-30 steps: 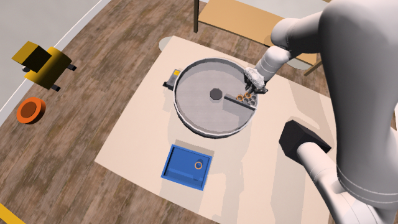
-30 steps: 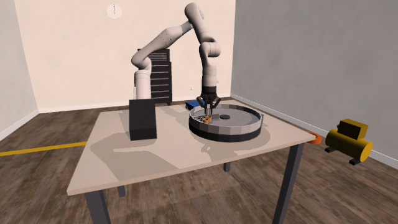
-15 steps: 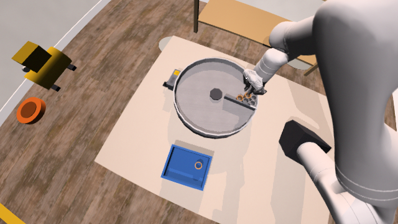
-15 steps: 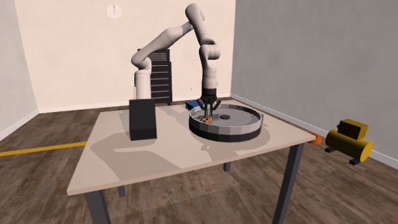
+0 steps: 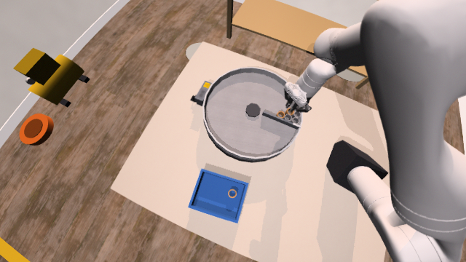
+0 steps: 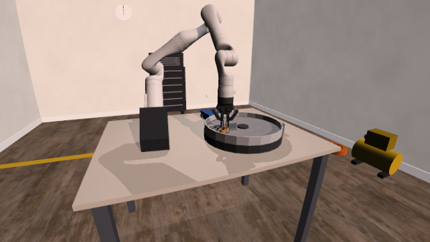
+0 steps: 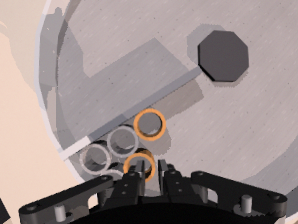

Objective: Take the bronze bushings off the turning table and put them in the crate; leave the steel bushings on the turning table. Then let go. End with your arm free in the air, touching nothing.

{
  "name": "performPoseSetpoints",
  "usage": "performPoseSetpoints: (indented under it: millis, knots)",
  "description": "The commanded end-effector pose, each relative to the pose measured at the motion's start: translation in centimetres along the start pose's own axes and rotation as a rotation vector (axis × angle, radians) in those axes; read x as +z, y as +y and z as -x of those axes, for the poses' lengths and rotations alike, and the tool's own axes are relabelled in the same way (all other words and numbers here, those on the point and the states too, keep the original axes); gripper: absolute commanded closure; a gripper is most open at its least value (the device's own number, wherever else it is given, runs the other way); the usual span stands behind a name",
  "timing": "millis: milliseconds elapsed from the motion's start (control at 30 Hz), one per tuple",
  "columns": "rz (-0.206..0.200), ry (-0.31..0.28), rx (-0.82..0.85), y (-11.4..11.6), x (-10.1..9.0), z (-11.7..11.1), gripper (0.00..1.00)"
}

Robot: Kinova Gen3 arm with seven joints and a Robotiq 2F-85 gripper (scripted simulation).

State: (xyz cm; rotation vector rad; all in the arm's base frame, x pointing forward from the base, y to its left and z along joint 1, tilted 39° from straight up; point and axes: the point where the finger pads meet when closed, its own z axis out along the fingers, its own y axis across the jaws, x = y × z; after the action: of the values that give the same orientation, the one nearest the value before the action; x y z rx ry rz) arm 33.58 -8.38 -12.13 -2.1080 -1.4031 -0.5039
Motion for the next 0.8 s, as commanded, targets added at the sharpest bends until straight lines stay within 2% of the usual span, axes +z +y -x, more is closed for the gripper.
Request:
performPoseSetpoints:
  millis: [0, 767]
  knots:
    - [-0.001, 0.0, 0.001, -0.03, 0.27, 0.02, 0.86]
    - [-0.001, 0.001, 0.001, -0.04, 1.0, 0.02, 0.86]
